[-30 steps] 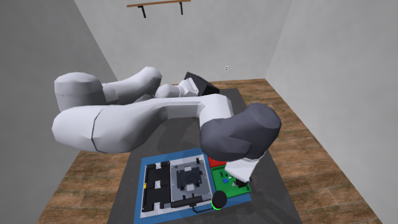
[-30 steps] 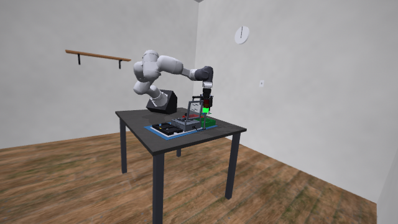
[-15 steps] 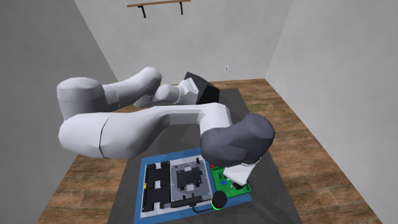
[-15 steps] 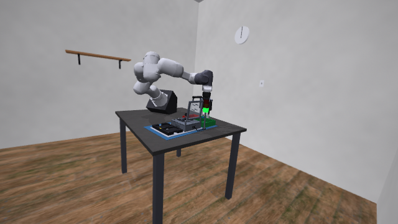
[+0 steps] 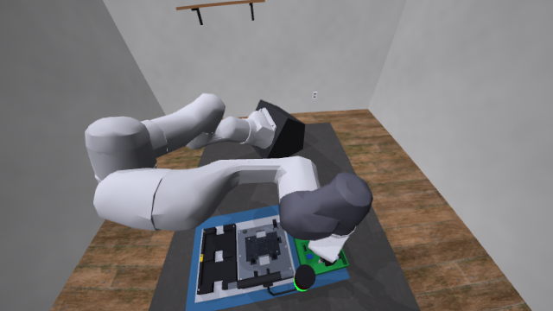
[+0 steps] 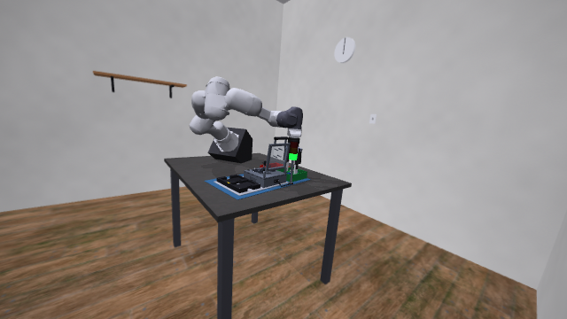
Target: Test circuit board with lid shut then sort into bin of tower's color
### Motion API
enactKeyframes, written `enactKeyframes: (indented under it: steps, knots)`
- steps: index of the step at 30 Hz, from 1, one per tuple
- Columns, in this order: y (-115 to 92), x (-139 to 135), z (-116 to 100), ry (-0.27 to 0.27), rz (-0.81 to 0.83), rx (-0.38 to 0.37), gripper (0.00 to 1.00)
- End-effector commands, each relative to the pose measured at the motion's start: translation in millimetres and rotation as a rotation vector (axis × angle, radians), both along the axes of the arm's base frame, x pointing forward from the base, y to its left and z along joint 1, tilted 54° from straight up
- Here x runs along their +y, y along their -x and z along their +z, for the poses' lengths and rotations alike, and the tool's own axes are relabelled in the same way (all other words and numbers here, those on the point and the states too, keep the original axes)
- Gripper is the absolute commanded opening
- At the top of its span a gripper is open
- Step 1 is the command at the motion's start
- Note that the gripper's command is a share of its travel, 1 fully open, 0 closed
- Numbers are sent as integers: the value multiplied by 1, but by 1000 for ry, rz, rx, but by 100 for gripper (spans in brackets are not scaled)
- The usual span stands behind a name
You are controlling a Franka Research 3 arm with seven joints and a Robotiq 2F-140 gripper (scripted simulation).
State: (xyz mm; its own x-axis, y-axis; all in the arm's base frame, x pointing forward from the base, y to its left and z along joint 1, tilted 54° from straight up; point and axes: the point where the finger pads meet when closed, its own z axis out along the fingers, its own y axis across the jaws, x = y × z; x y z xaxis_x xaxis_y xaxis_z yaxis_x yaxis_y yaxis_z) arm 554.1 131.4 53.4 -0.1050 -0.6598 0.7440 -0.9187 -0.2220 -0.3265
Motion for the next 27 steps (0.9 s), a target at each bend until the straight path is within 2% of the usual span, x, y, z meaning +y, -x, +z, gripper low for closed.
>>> enactKeyframes:
  steps: [1, 27]
  knots:
    - [-5, -3, -6, -11, 3, -9, 46]
    - [-9, -10, -12, -11, 3, -9, 46]
